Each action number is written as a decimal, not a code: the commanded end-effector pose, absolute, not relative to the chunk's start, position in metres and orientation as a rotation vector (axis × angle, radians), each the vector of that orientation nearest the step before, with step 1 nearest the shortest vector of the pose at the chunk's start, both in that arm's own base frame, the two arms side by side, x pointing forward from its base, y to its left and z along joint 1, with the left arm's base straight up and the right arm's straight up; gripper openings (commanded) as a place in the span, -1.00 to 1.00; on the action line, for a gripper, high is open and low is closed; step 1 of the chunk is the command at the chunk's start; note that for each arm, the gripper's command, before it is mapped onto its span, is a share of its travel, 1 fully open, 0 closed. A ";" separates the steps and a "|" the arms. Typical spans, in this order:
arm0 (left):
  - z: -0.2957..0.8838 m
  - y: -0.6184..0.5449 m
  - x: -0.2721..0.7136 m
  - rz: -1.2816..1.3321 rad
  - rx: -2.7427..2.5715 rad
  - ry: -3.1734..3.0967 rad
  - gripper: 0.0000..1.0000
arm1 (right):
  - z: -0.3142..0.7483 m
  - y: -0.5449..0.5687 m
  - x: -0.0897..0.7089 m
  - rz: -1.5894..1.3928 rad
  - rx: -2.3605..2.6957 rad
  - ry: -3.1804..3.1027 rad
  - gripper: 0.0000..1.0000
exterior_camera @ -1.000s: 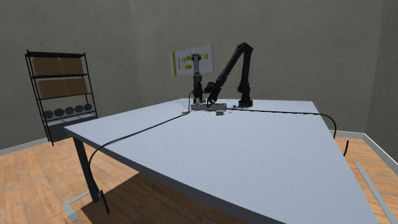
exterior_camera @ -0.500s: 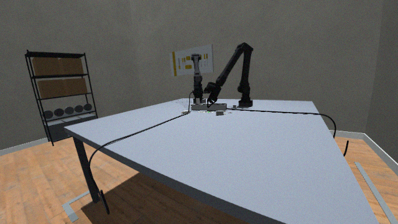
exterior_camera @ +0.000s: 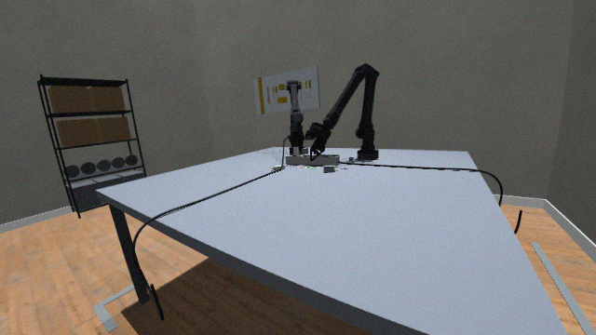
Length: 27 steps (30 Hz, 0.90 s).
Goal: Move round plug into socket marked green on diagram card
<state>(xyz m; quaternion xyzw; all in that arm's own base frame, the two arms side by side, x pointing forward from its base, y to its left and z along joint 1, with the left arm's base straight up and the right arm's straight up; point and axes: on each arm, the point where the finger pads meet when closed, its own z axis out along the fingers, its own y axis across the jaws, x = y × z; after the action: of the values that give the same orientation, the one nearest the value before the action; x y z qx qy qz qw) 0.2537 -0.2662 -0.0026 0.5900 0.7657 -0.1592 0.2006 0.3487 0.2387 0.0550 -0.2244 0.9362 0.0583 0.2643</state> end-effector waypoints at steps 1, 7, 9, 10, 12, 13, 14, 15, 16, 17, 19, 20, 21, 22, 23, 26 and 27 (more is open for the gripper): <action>-0.025 -0.251 0.244 -0.433 1.664 2.219 0.45 | 0.101 0.258 0.372 0.214 -0.579 2.418 -0.35; -0.024 -0.252 0.245 -0.433 1.662 2.215 0.45 | 0.098 0.260 0.381 0.212 -0.598 2.537 -0.35; -0.023 -0.253 0.245 -0.434 1.661 2.212 0.45 | 0.098 0.260 0.380 0.211 -0.597 2.528 -0.35; -0.022 -0.253 0.246 -0.434 1.660 2.211 0.45 | 0.098 0.259 0.379 0.211 -0.596 2.515 -0.35; -0.023 -0.253 0.245 -0.434 1.661 2.212 0.45 | 0.100 0.258 0.376 0.211 -0.588 2.469 -0.35; -0.023 -0.252 0.245 -0.434 1.661 2.213 0.45 | 0.100 0.258 0.374 0.212 -0.584 2.442 -0.35; -0.023 -0.252 0.245 -0.434 1.661 2.213 0.45 | 0.100 0.258 0.374 0.212 -0.584 2.442 -0.35; -0.023 -0.252 0.245 -0.434 1.661 2.213 0.45 | 0.100 0.258 0.374 0.212 -0.584 2.442 -0.35; -0.023 -0.252 0.245 -0.434 1.661 2.214 0.45 | 0.101 0.257 0.372 0.211 -0.580 2.419 -0.35; -0.023 -0.252 0.245 -0.434 1.661 2.214 0.45 | 0.102 0.257 0.371 0.212 -0.577 2.398 -0.35; -0.024 -0.252 0.244 -0.433 1.662 2.216 0.45 | 0.102 0.256 0.369 0.213 -0.573 2.376 -0.35; -0.025 -0.251 0.244 -0.433 1.663 2.218 0.45 | 0.102 0.257 0.369 0.213 -0.573 2.376 -0.35; -0.025 -0.251 0.244 -0.433 1.663 2.219 0.45 | 0.102 0.257 0.370 0.214 -0.574 2.382 -0.35; -0.025 -0.251 0.244 -0.433 1.664 2.219 0.45 | 0.102 0.257 0.371 0.214 -0.576 2.396 -0.35; -0.025 -0.251 0.244 -0.433 1.664 2.219 0.45 | 0.101 0.258 0.372 0.214 -0.579 2.418 -0.35; -0.024 -0.252 0.245 -0.433 1.662 2.215 0.45 | 0.100 0.259 0.377 0.212 -0.592 2.496 -0.35; -0.023 -0.252 0.245 -0.433 1.662 2.215 0.45 | 0.099 0.259 0.378 0.212 -0.595 2.516 -0.35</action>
<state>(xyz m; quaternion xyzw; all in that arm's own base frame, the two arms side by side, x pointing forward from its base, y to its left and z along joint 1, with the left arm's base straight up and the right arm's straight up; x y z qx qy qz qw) 0.2523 -0.2659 -0.0030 0.5915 0.7651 -0.1598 0.1983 0.3472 0.2384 0.0549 -0.2249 0.9382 0.0614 0.2558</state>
